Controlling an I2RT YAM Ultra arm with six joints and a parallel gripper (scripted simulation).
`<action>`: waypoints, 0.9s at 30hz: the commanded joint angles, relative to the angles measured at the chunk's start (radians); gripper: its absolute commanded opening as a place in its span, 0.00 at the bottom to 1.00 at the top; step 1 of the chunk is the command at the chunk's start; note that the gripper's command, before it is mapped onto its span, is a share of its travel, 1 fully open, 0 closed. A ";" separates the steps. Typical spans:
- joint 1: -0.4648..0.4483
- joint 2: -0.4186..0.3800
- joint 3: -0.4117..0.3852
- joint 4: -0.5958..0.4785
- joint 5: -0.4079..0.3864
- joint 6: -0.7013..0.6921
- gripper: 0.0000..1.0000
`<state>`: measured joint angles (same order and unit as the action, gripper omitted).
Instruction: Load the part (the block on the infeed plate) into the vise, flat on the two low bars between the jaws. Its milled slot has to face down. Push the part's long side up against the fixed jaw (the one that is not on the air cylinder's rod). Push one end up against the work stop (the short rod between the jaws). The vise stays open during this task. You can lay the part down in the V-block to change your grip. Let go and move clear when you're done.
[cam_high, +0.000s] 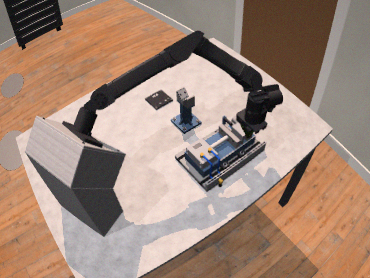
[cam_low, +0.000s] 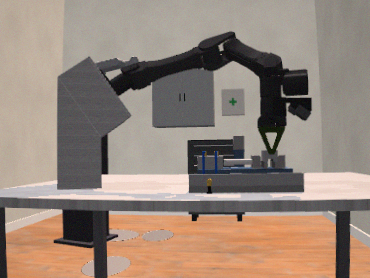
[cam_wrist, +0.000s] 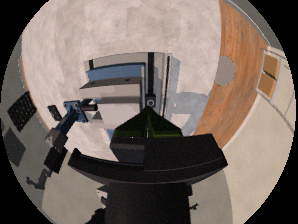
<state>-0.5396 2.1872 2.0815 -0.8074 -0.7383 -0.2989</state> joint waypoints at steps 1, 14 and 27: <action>-0.019 -0.037 -0.013 0.009 0.007 0.007 0.00; -0.014 -0.046 -0.017 0.016 0.009 0.011 0.00; -0.009 -0.054 -0.039 0.020 0.011 0.014 0.00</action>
<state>-0.5323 2.1761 2.0621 -0.7979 -0.7326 -0.2897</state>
